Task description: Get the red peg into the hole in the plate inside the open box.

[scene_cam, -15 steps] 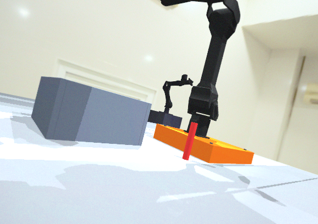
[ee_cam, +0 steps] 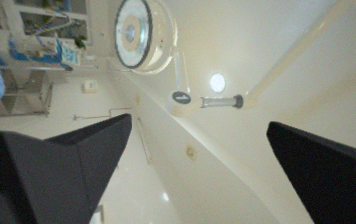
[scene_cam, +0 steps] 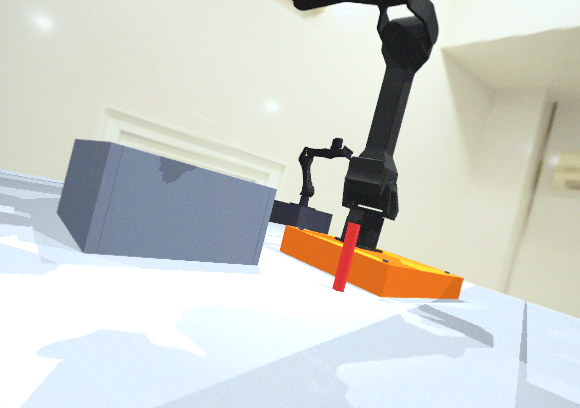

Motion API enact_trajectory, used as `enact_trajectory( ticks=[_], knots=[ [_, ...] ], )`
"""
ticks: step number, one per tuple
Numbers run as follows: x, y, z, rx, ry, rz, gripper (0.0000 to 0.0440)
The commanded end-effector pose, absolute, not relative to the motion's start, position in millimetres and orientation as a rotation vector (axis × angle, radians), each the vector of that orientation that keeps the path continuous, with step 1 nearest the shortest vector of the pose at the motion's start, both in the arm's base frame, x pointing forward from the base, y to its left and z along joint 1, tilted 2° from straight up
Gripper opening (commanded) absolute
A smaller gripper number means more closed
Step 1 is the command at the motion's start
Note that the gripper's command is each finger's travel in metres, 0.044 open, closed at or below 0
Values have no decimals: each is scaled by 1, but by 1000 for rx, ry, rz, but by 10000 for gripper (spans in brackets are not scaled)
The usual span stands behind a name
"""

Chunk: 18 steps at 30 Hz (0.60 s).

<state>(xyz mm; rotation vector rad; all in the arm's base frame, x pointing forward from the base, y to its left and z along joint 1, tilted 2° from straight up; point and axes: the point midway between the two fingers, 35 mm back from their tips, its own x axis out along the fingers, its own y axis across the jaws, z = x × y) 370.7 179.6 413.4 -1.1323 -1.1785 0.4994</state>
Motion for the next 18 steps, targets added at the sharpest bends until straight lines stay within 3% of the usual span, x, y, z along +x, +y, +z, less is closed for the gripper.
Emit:
enact_trajectory(
  ticks=[1, 18],
  knots=[
    [376, 176, 414, -1067, -1100, 526, 440],
    [414, 161, 386, -702, -630, 644, 440]
  ],
)
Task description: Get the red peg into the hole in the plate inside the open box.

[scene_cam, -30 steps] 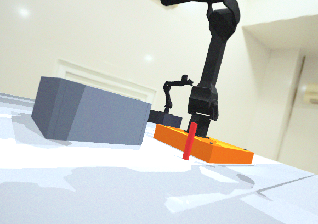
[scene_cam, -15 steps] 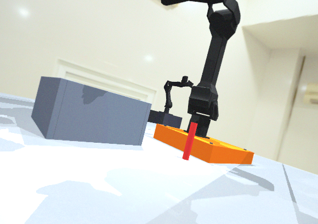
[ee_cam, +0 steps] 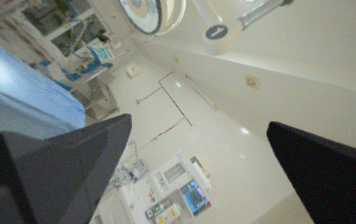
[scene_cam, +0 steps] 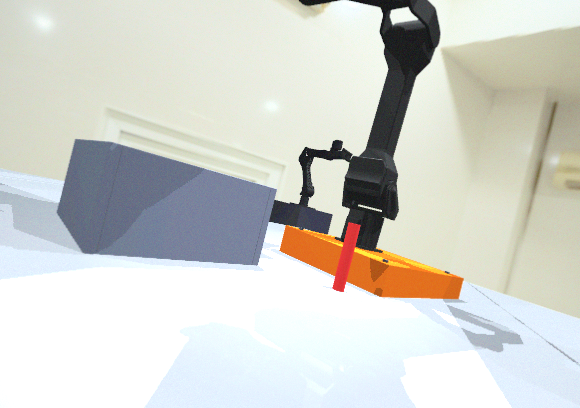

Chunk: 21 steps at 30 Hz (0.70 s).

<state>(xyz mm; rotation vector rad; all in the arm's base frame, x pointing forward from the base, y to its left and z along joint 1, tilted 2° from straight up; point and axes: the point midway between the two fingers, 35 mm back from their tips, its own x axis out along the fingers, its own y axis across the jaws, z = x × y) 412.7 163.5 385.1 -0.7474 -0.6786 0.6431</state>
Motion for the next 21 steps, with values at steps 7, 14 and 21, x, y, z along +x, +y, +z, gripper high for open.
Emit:
enact_trajectory(
  ticks=[7, 14, 21],
  knots=[
    [424, 155, 368, -551, -434, 660, 440],
    [429, 150, 348, -401, -237, 658, 440],
    [429, 145, 326, -255, -39, 639, 440]
  ],
)
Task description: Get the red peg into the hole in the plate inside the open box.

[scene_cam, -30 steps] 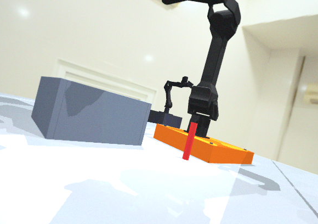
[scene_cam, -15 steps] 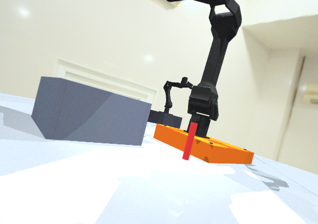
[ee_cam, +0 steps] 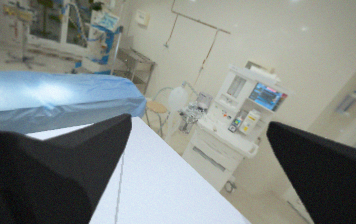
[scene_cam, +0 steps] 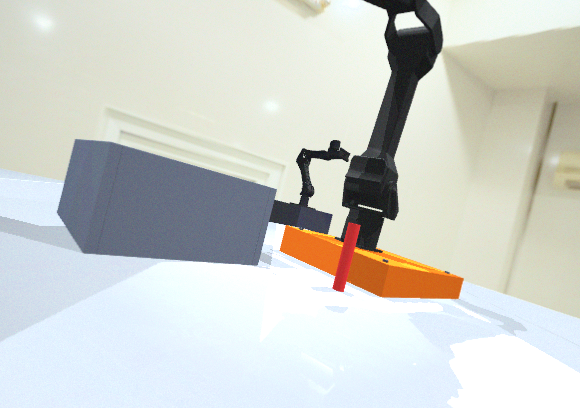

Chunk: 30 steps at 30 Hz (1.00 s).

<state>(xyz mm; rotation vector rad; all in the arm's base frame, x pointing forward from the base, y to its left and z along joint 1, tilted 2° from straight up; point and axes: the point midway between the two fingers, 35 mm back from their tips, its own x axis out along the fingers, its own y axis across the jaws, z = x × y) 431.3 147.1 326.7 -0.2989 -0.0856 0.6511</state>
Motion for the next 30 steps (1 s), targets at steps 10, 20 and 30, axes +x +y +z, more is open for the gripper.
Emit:
enact_trajectory(
  ticks=[10, 20, 30],
  knots=[
    [418, 140, 290, -53, 243, 581, 440],
    [394, 137, 254, 137, 522, 484, 440],
    [358, 136, 217, 307, 795, 344, 440]
  ],
)
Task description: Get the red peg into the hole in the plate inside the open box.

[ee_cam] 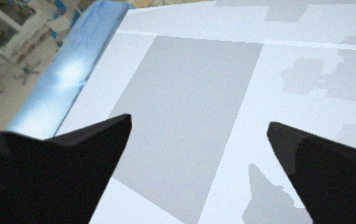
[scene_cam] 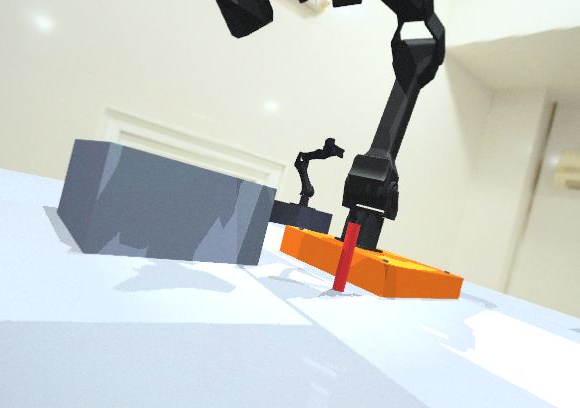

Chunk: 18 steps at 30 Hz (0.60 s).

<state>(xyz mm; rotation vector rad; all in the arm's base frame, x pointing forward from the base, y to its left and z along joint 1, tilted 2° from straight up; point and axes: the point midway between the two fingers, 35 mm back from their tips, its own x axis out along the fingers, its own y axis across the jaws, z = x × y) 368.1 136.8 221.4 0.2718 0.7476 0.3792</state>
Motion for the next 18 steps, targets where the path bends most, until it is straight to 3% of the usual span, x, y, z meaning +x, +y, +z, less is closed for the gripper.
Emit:
enact_trajectory(
  ticks=[1, 18],
  knots=[
    [354, 136, 214, 323, 822, 328, 440],
    [269, 134, 160, 523, 1240, -49, 440]
  ],
)
